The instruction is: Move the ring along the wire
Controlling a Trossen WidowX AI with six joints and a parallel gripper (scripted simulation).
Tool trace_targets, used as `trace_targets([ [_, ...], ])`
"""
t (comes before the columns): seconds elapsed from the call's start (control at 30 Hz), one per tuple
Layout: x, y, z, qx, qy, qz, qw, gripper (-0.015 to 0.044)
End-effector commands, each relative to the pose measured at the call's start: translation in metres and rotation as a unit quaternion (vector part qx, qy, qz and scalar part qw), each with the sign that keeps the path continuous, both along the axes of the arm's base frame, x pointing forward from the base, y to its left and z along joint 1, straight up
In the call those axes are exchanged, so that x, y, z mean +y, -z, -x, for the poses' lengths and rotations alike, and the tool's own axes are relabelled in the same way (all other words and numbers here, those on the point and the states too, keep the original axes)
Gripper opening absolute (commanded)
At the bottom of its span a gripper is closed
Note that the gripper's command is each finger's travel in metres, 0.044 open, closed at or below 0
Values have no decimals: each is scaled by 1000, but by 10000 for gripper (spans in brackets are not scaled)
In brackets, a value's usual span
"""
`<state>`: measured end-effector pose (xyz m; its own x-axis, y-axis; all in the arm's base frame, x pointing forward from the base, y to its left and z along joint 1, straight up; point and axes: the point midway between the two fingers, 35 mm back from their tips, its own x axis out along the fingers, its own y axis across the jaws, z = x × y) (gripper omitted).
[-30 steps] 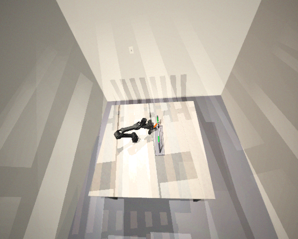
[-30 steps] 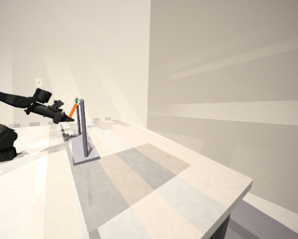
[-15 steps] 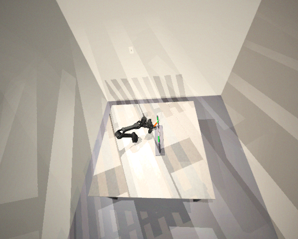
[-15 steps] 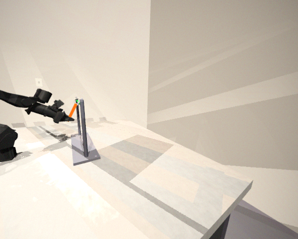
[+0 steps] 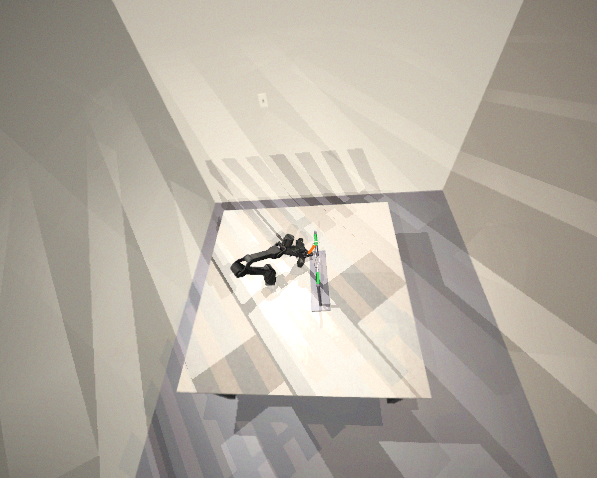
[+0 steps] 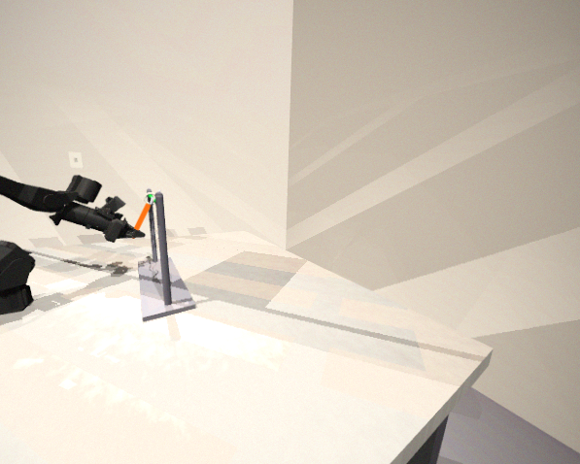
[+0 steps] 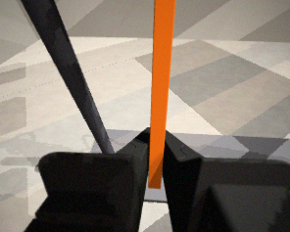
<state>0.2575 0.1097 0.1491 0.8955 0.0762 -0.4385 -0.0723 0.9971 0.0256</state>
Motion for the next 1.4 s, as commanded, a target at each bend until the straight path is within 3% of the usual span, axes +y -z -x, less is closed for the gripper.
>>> trace_targets([
  [0.0, -1, 2, 0, 1, 4, 2, 1000, -150],
  [0.67, -1, 2, 0, 1, 4, 2, 1000, -150],
  [1.07, 0, 1, 1, 2, 1, 1, 1000, 160],
  [1.37, 0, -10, 25, 5, 3, 1, 1000, 160],
])
